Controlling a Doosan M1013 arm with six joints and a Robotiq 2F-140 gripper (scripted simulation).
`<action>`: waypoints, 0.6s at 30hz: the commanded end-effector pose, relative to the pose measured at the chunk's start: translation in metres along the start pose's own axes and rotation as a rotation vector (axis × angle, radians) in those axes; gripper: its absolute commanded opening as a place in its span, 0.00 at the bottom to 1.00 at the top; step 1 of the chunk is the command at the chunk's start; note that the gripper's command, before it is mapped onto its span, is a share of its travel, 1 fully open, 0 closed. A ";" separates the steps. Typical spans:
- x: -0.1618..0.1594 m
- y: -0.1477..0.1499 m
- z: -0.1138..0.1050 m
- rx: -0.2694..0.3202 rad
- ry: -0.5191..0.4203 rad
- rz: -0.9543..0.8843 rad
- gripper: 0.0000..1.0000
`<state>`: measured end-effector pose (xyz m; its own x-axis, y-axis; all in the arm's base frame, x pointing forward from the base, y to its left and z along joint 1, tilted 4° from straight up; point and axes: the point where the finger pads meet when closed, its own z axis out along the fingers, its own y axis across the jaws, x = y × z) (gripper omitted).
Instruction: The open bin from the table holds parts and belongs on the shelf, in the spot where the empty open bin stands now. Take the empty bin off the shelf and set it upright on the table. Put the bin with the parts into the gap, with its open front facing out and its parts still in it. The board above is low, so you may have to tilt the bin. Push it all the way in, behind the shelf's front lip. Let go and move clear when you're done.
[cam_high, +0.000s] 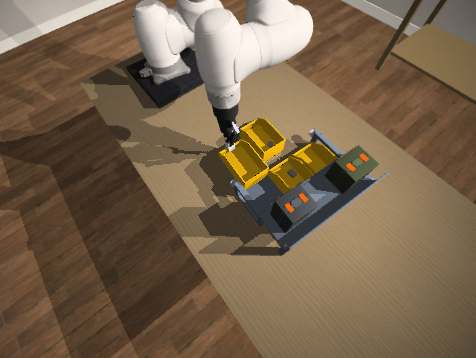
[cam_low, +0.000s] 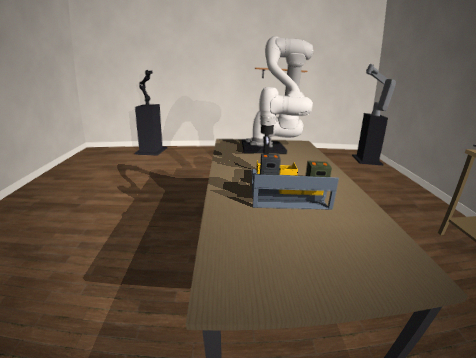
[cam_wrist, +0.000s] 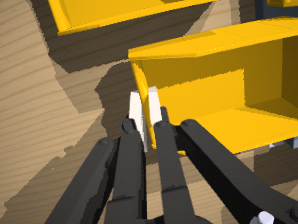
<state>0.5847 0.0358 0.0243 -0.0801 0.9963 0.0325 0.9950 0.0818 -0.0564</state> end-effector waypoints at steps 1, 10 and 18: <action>0.000 0.000 0.000 0.000 0.000 0.000 0.10; 0.000 -0.002 0.000 0.000 0.000 0.000 0.10; 0.000 -0.007 0.000 0.000 0.000 0.000 0.10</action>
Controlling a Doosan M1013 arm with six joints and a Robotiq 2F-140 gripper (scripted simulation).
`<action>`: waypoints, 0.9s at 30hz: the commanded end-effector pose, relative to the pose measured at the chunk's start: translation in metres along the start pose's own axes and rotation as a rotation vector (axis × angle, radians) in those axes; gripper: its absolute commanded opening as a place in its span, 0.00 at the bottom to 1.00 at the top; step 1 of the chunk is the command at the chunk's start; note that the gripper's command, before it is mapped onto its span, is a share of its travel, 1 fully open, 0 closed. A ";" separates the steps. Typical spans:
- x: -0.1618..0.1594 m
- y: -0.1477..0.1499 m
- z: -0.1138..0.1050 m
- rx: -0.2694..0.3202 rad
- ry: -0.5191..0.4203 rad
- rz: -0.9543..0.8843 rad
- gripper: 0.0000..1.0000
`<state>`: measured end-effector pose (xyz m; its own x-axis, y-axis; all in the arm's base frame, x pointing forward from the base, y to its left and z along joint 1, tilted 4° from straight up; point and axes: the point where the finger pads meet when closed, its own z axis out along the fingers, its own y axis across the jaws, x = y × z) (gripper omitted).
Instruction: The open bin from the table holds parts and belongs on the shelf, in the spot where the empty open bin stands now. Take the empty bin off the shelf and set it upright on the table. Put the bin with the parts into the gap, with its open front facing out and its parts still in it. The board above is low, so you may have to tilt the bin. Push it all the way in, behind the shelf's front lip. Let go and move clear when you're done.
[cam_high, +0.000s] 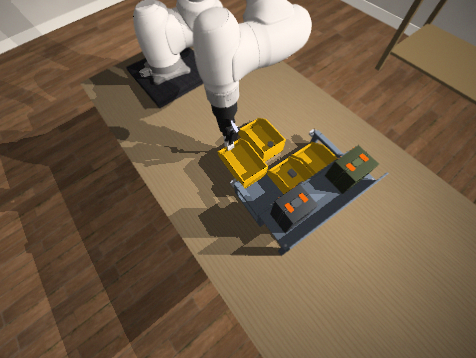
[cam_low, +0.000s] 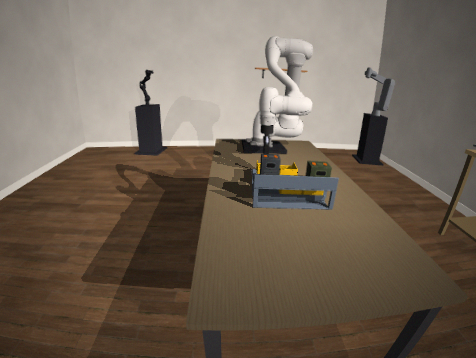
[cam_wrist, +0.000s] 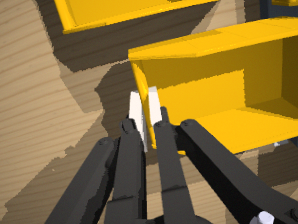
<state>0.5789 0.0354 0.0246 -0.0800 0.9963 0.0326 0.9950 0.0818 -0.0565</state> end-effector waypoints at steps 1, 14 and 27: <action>0.000 -0.002 0.000 0.000 0.000 0.000 0.10; 0.000 -0.021 0.000 0.000 0.000 0.000 0.10; 0.000 -0.029 0.000 0.000 0.000 0.000 0.10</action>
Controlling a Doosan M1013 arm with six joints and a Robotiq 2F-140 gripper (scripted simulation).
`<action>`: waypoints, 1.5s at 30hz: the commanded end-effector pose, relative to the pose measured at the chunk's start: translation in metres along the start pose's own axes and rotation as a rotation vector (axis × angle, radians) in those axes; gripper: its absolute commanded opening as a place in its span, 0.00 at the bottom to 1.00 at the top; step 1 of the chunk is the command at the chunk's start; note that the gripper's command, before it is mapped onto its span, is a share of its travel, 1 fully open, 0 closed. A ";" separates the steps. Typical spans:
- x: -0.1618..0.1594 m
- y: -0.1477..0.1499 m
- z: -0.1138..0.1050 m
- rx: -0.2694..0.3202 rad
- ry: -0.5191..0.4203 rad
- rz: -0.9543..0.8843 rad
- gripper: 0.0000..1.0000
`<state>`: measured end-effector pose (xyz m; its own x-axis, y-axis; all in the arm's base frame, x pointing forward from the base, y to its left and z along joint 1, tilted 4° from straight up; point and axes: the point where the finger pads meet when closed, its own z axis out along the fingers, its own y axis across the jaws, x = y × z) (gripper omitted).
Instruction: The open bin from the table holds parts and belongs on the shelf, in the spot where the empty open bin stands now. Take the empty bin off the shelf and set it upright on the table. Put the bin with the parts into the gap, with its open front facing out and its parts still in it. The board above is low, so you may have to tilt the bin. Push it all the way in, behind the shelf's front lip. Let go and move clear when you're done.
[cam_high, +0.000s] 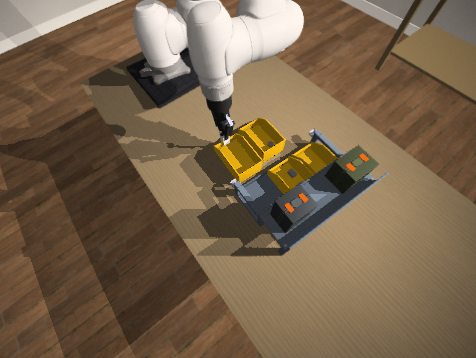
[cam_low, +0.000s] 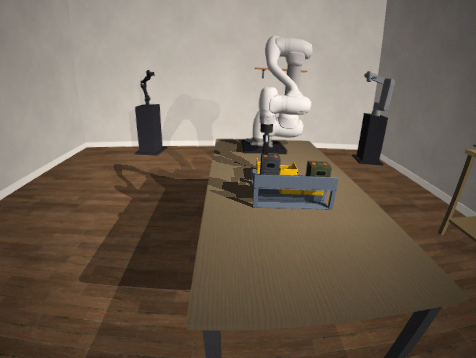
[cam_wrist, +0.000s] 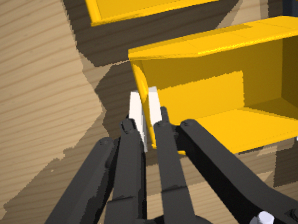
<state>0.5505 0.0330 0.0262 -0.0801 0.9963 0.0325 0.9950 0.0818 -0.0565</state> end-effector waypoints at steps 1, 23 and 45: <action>0.000 -0.001 0.000 0.000 0.000 0.000 0.10; 0.000 -0.001 0.001 0.000 0.000 0.000 0.10; 0.000 -0.001 0.020 0.000 0.000 0.000 0.10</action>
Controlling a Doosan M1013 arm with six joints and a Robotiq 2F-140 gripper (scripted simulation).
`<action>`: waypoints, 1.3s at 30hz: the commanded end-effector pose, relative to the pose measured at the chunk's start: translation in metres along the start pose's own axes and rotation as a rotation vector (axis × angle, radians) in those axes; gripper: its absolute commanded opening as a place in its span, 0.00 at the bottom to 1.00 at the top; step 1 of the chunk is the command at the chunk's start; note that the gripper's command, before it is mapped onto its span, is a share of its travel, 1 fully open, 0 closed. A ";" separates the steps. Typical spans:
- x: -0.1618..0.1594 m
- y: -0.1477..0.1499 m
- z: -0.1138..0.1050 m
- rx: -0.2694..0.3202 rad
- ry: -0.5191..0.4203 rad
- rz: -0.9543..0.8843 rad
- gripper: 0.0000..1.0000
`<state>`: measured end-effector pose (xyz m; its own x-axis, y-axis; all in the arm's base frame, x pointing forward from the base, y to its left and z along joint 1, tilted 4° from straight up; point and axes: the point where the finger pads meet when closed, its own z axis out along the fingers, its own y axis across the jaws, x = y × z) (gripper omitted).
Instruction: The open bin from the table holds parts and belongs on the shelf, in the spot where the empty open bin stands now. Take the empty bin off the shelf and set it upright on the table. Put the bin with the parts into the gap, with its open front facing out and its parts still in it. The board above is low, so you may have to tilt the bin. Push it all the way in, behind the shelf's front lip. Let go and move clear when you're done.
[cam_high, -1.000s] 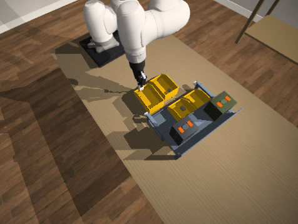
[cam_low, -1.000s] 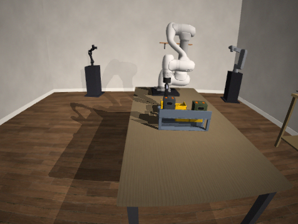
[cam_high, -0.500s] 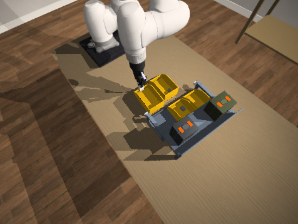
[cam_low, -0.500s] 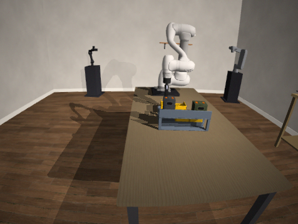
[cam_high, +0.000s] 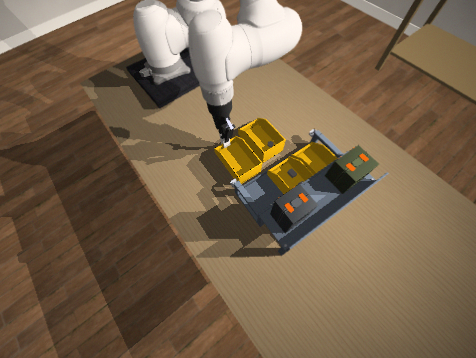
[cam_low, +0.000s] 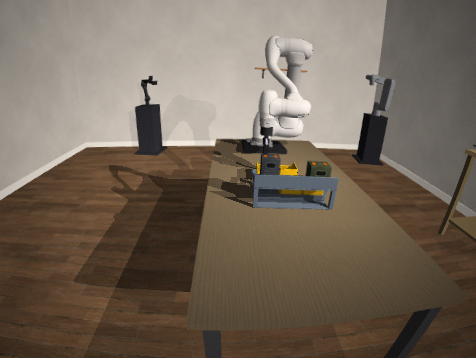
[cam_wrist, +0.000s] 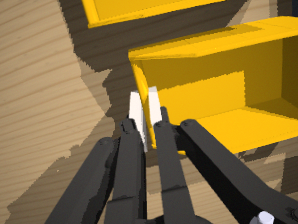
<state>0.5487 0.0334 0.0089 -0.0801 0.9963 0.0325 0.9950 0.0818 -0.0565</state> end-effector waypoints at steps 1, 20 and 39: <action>0.000 0.000 0.003 0.000 0.000 0.000 0.10; 0.000 0.000 0.012 0.000 0.000 0.000 0.10; 0.000 0.000 0.012 0.000 0.000 0.000 0.62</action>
<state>0.5480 0.0338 -0.0030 -0.0801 0.9963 0.0325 0.9950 0.0818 -0.0564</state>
